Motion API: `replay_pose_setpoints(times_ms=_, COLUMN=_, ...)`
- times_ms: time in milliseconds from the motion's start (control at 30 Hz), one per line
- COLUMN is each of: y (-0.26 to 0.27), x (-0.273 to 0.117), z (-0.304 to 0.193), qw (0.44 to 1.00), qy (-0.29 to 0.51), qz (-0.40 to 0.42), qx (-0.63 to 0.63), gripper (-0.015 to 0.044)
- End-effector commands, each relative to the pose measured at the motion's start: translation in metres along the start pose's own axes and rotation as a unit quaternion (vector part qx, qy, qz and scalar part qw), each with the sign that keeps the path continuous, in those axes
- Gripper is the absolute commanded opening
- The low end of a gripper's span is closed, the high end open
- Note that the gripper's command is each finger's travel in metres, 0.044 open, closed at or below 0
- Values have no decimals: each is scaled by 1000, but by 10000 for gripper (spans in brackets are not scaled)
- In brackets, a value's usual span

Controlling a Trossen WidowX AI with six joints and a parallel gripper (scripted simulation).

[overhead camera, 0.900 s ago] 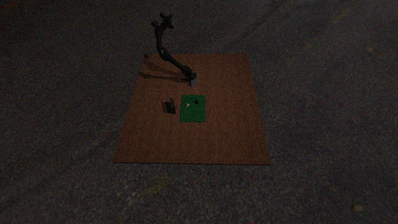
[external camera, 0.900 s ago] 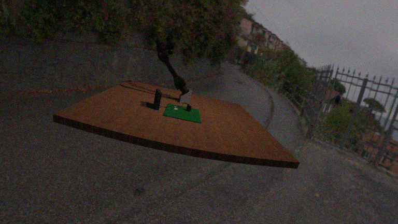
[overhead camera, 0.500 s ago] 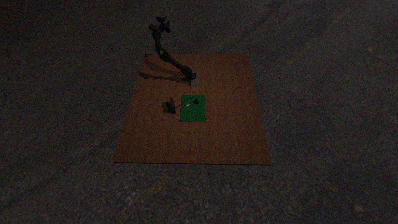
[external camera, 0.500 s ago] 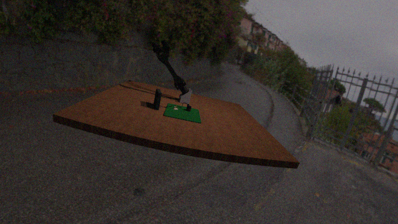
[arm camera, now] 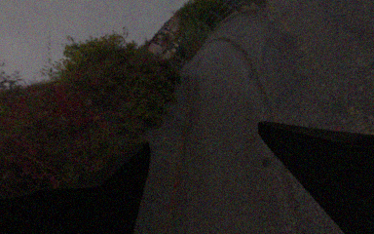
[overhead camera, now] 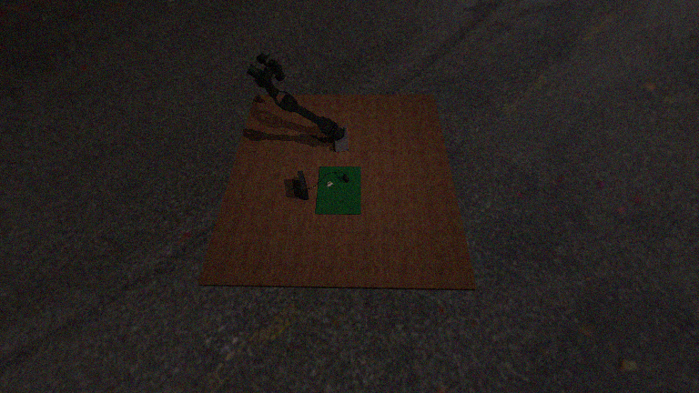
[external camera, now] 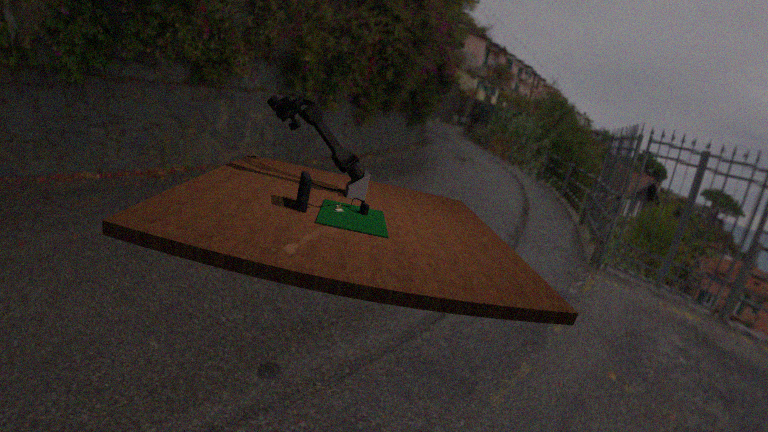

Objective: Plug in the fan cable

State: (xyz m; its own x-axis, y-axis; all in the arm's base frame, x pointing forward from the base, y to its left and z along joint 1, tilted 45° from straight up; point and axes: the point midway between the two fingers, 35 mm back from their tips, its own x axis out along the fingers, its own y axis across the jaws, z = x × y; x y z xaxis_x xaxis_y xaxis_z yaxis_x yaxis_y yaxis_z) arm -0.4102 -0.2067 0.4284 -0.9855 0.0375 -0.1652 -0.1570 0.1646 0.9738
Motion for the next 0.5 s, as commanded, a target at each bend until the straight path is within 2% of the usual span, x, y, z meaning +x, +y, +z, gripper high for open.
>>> replay_pose_setpoints(times_ms=0, y=-12, x=-32, z=-43, qw=997, qy=67, qz=-10, qx=-46, gripper=440)
replay_pose_setpoints(times_ms=233, y=-36, x=-104, z=-115, qw=972, qy=193, qz=-17, qx=-130, gripper=440)
replay_pose_setpoints(times_ms=467, y=-60, x=-193, z=-168, qw=924, qy=319, qz=-6, qx=-210, gripper=440)
